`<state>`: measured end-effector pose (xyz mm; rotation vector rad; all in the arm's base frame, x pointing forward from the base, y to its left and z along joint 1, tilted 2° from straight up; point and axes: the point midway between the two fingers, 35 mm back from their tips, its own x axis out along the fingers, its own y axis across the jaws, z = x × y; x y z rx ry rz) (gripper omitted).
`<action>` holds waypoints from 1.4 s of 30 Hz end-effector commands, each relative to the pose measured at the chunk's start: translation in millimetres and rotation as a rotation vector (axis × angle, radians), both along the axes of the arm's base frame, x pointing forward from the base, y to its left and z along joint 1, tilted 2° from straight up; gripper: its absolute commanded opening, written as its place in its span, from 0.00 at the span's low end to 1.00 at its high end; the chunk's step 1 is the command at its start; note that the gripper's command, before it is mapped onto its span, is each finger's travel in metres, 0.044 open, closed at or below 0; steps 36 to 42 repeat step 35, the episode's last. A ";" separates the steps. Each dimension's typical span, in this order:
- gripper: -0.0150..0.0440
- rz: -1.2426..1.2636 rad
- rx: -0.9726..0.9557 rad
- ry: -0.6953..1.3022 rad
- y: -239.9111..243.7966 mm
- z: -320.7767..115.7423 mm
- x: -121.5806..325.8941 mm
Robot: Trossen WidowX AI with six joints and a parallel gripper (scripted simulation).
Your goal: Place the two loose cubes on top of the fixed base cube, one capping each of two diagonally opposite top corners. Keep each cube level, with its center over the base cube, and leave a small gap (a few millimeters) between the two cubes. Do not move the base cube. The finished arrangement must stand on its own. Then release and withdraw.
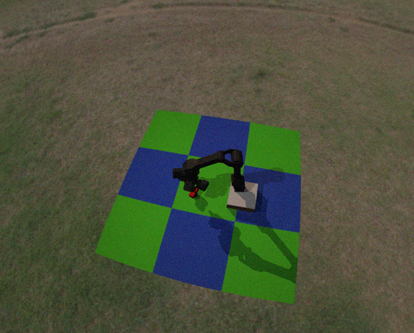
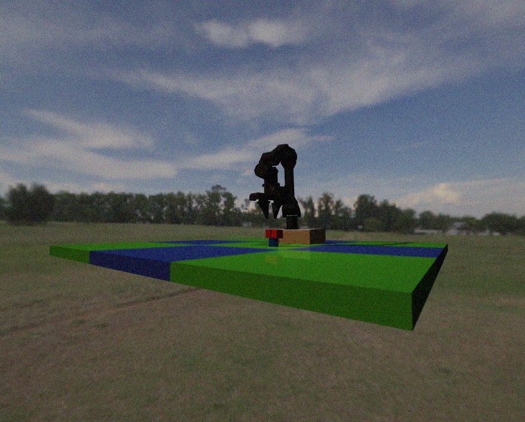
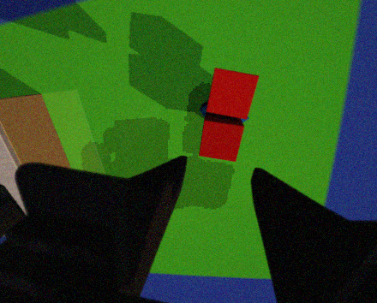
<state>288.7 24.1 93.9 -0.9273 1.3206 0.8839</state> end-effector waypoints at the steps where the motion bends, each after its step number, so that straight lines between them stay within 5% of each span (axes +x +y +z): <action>1: 0.60 -0.001 0.001 -0.008 0.2 4.2 1.6; 3: 0.60 -0.001 0.001 -0.008 0.2 4.2 1.6; 11: 0.93 0.000 0.000 -0.001 0.0 11.1 -0.4; 19: 0.93 0.000 0.001 0.005 8.7 9.9 -1.4; 29: 0.93 0.000 0.011 0.007 136.1 12.4 -22.0; 42: 0.93 0.000 0.011 0.007 138.3 12.4 -22.9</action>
